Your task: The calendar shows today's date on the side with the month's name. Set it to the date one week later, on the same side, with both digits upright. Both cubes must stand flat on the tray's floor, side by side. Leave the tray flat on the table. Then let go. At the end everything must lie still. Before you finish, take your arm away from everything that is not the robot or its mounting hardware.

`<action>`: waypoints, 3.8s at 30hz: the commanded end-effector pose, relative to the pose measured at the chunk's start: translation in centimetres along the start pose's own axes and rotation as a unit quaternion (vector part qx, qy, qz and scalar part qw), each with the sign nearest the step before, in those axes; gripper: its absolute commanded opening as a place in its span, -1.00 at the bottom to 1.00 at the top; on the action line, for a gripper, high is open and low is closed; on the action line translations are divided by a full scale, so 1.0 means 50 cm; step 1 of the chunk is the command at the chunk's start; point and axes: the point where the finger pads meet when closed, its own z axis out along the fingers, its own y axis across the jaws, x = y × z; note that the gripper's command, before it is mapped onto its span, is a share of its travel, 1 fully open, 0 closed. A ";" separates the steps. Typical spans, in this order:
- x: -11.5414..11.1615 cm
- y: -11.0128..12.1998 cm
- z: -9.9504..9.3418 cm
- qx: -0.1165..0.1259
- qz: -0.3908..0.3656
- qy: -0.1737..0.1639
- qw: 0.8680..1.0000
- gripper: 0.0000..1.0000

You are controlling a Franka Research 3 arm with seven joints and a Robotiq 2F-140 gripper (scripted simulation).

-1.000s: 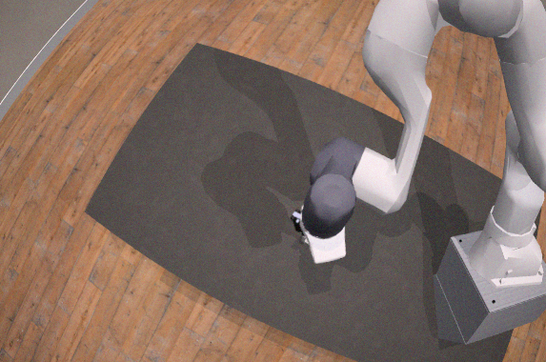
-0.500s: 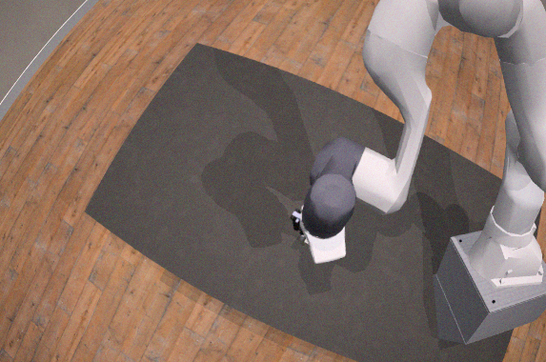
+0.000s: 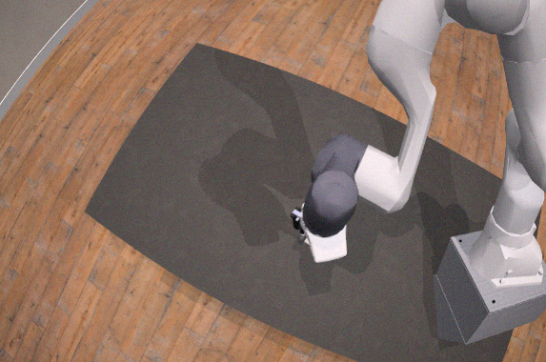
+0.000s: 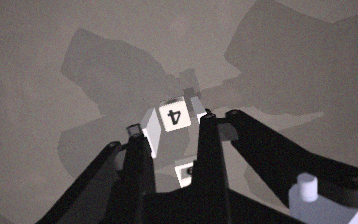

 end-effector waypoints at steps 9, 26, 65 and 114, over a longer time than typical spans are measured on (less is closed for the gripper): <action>0.000 -0.001 -0.104 0.001 -0.003 -0.002 1.000 -0.44; 0.000 -0.001 -0.153 0.001 -0.003 -0.002 1.000 1.00; -0.063 0.007 -0.152 0.000 0.244 -0.003 0.970 1.00; -0.156 0.006 -0.154 -0.001 0.607 -0.003 0.795 1.00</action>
